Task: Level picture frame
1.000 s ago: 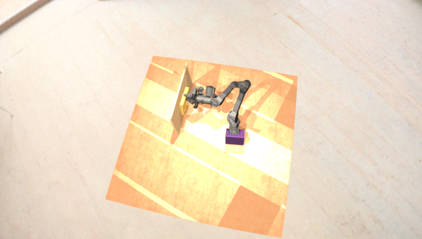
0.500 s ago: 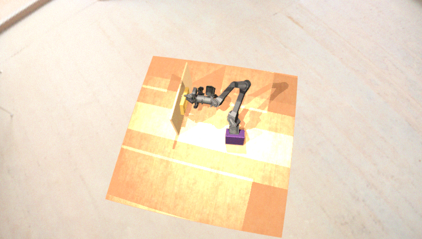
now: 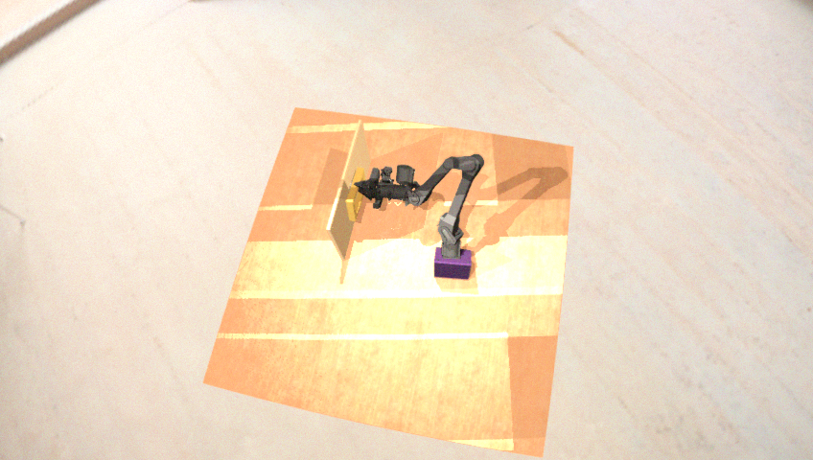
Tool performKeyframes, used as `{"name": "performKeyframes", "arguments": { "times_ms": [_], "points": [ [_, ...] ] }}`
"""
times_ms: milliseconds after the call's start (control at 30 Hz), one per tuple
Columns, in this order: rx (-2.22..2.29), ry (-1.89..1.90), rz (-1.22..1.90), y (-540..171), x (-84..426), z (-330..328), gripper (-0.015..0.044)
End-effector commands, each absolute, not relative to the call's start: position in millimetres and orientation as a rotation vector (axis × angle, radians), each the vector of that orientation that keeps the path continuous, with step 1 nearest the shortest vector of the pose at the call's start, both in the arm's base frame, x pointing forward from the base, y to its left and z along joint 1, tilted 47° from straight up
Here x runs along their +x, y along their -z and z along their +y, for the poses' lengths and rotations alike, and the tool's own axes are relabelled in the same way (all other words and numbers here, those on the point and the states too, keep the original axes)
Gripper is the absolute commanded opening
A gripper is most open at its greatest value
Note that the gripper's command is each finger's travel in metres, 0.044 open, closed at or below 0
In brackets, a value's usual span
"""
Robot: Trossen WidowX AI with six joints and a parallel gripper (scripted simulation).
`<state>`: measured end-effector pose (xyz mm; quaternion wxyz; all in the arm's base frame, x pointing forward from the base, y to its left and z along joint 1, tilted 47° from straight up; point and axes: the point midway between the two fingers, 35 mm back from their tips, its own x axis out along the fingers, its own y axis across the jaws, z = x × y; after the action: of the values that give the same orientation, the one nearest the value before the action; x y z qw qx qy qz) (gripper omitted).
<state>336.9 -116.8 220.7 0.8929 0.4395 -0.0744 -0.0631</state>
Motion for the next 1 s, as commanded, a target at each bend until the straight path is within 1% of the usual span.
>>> {"name": "performKeyframes", "arguments": {
  "times_ms": [0,967],
  "points": [
    [0.906,0.127,-0.157,-223.2,337.4,-114.9,0.0000],
    [0.907,0.127,-0.157,-230.5,337.8,-109.3,0.0000]
  ]
}}
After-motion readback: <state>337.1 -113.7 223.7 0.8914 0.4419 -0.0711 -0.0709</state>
